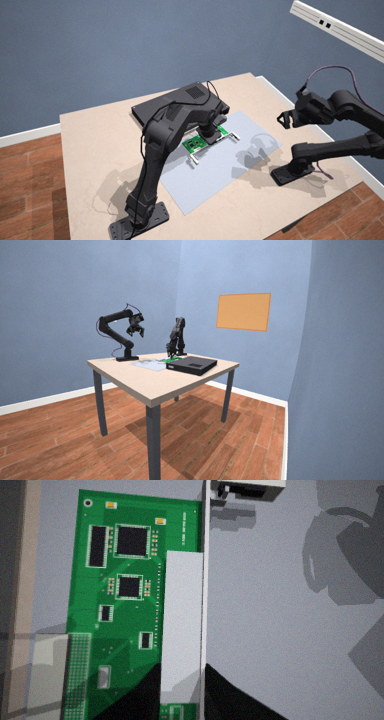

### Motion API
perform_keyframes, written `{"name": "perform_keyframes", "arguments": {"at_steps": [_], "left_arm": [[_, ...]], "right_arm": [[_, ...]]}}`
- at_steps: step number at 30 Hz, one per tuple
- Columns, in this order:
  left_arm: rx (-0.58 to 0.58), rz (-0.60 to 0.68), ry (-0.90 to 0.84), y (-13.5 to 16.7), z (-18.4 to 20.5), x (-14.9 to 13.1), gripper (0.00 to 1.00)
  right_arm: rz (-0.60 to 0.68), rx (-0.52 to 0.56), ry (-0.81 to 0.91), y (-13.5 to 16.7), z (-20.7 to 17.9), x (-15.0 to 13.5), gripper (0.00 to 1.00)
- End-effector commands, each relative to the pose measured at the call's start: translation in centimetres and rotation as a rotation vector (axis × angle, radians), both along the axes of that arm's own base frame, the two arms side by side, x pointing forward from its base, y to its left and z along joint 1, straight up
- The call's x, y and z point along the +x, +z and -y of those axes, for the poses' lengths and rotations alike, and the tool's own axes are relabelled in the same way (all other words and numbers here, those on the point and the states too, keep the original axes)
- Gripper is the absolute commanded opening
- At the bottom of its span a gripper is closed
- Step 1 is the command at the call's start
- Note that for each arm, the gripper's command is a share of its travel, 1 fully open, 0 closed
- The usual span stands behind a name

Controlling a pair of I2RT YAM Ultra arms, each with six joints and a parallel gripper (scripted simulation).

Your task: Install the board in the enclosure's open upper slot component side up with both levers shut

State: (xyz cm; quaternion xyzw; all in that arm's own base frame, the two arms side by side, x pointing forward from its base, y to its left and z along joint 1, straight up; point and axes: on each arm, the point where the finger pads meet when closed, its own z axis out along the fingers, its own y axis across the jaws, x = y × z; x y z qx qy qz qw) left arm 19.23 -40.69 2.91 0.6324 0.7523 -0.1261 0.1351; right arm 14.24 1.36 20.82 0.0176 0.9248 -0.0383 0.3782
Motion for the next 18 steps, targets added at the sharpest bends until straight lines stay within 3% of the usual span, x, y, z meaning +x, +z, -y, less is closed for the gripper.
{"name": "perform_keyframes", "arguments": {"at_steps": [1, 10, 18], "left_arm": [[-0.079, 0.03, -0.001, 2.6, 1.8, 1.2, 0.19], [-0.065, 0.03, 0.0, 2.2, 1.5, 0.9, 0.19], [-0.065, 0.03, 0.0, 2.2, 1.5, 0.9, 0.19]], "right_arm": [[-0.037, -0.025, 0.197, 1.6, -2.0, -0.9, 1.0], [-0.02, -0.005, 0.71, 5.9, -6.8, -3.9, 1.0], [0.008, 0.027, 0.915, 8.2, -8.3, -5.6, 1.0]]}}
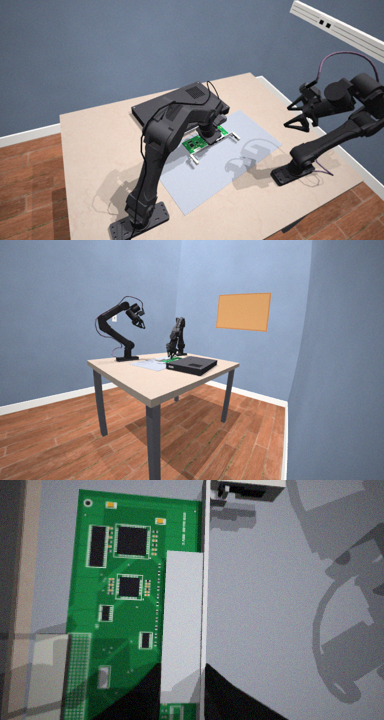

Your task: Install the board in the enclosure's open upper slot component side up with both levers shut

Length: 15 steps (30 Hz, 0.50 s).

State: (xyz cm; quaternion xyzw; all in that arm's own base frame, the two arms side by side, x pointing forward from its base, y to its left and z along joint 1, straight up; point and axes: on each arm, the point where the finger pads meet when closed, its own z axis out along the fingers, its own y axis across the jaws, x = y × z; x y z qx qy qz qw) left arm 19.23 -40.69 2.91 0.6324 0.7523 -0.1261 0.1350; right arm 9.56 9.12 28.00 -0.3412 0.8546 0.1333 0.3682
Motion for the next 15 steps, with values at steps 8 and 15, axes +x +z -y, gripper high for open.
{"name": "perform_keyframes", "arguments": {"at_steps": [8, 15], "left_arm": [[-0.066, 0.03, 0.0, 2.25, 1.54, 0.88, 0.19], [-0.066, 0.03, 0.0, 2.25, 1.54, 0.88, 0.19]], "right_arm": [[0.012, 0.01, 0.116, 1.72, -0.71, -0.98, 1.0], [0.009, 0.008, 0.12, 1.45, -0.62, -1.06, 1.0]]}}
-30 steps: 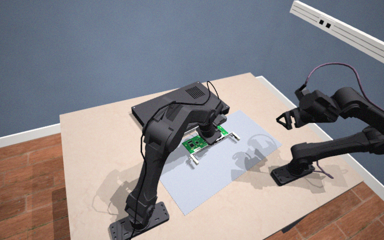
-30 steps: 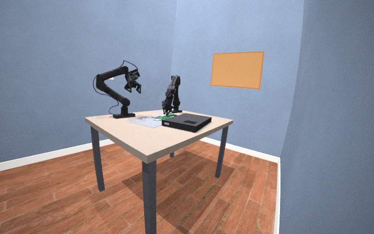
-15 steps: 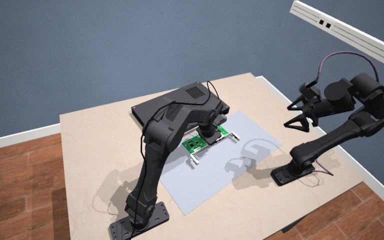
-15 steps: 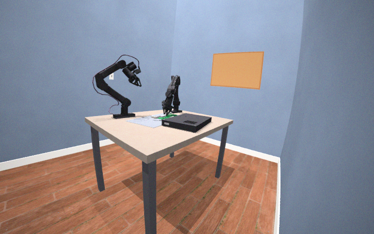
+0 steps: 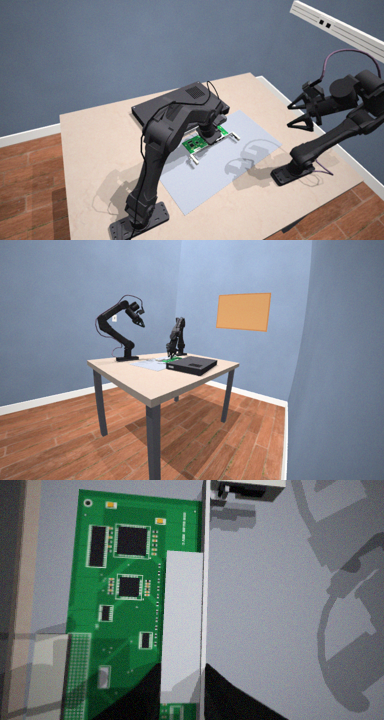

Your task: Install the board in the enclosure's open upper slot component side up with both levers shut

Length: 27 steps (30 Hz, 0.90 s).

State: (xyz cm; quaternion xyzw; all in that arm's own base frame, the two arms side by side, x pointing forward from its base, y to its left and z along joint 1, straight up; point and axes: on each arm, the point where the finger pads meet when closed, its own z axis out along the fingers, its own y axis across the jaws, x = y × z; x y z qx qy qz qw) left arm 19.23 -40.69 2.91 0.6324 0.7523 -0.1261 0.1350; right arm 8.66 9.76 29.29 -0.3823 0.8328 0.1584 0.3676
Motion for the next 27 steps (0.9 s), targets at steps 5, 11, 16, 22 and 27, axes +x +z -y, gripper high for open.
{"name": "perform_keyframes", "arguments": {"at_steps": [5, 11, 16, 22, 27], "left_arm": [[-0.06, 0.021, -0.003, 3.5, 2.5, 1.6, 0.19], [-0.107, 0.054, -0.018, 4.2, 3.4, 2.5, 0.19], [-0.124, 0.071, -0.028, 3.5, 3.2, 4.0, 0.19], [-0.118, 0.077, 0.003, 3.8, 2.5, 4.2, 0.19], [-0.118, 0.077, 0.003, 3.8, 2.5, 4.2, 0.19]], "right_arm": [[0.001, -0.01, 0.016, 0.2, 0.0, -0.2, 1.0], [0.001, -0.01, 0.016, 0.2, 0.0, -0.2, 1.0], [0.001, -0.01, 0.016, 0.2, 0.0, -0.2, 1.0], [0.001, -0.01, 0.016, 0.2, 0.0, -0.2, 1.0], [0.001, -0.01, 0.016, 0.2, 0.0, -0.2, 1.0]]}}
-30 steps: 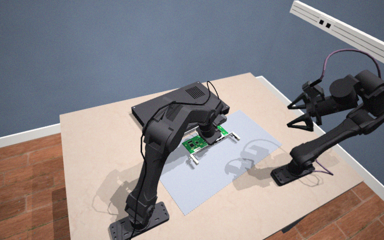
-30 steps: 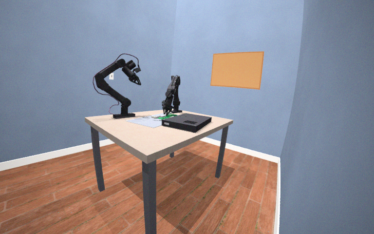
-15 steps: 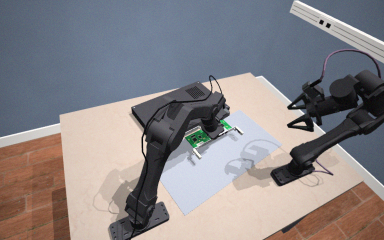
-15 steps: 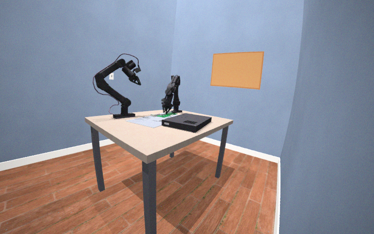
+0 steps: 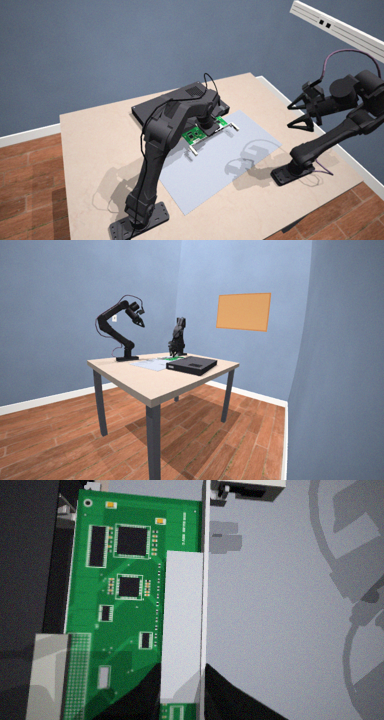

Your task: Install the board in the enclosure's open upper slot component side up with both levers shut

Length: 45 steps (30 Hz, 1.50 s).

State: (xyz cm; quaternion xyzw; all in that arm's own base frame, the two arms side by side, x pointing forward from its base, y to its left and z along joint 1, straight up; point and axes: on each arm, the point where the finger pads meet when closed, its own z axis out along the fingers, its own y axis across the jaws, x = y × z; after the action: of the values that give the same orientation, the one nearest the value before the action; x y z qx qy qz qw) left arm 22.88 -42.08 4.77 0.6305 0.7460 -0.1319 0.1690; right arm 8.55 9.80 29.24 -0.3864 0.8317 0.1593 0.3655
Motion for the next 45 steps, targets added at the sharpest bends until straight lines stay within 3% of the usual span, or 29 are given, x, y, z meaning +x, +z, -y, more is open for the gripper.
{"name": "perform_keyframes", "arguments": {"at_steps": [1, 10, 13, 45], "left_arm": [[-0.064, 0.032, 0.0, 1.9, 1.1, 0.5, 0.19], [-0.077, 0.04, 0.001, 1.6, 1.2, 0.6, 0.19], [-0.051, 0.026, -0.005, -0.1, 0.6, -0.2, 0.19], [-0.044, 0.024, -0.003, 1.2, 0.5, 0.0, 0.19]], "right_arm": [[0.003, -0.008, 0.007, 0.2, 0.1, 0.0, 1.0], [0.003, -0.008, 0.007, 0.2, 0.1, 0.0, 1.0], [0.003, -0.008, 0.007, 0.2, 0.1, 0.0, 1.0], [0.003, -0.008, 0.007, 0.2, 0.1, 0.0, 1.0]]}}
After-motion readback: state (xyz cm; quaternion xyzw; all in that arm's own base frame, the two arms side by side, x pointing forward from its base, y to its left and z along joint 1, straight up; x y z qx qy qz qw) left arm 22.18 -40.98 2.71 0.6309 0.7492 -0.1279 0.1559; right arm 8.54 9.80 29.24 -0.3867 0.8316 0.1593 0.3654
